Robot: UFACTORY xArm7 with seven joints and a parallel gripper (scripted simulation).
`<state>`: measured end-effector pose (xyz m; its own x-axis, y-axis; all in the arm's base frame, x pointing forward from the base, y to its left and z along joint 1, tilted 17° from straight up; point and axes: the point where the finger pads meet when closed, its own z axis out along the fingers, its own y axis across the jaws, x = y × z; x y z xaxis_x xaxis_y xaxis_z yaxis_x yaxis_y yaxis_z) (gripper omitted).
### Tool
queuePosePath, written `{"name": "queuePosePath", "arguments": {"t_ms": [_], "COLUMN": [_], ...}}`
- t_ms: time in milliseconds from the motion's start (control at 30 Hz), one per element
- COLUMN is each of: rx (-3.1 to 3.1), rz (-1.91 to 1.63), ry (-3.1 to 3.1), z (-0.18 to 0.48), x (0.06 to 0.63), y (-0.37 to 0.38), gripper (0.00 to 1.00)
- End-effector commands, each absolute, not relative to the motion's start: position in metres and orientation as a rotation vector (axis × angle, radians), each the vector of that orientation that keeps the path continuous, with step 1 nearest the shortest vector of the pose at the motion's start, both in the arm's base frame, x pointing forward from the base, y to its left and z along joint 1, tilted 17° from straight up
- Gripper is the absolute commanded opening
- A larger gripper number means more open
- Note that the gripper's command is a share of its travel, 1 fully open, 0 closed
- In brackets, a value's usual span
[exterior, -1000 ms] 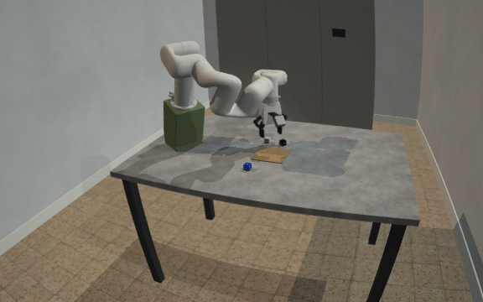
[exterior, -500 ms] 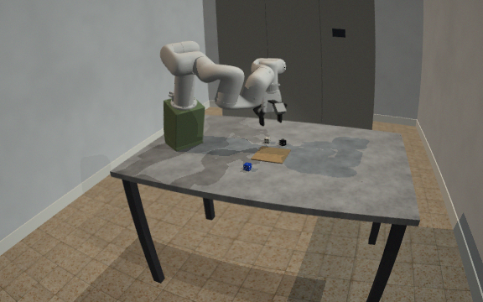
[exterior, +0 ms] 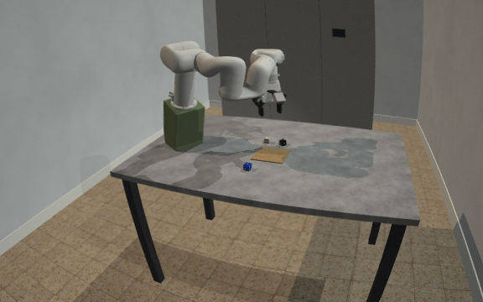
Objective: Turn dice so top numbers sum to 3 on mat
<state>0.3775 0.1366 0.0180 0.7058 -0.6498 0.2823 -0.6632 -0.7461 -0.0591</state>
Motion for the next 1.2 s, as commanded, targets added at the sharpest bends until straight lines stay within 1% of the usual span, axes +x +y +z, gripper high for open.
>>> {"name": "queuePosePath", "arguments": {"t_ms": [0,133,233,333,1167], "rx": [2.861,2.869,2.896,2.905,2.906], "rz": [0.449,0.447,0.443,0.442,0.442], "ry": [-1.098,-1.062,-0.958,-0.922,-0.921], "z": [0.02,0.021,0.024,0.025,0.022], "x": [0.378,0.389,0.419,0.43,0.432], "y": [0.137,0.139,0.145,0.146,0.146], "gripper": [1.0,1.0,1.0,1.0,1.0]}}
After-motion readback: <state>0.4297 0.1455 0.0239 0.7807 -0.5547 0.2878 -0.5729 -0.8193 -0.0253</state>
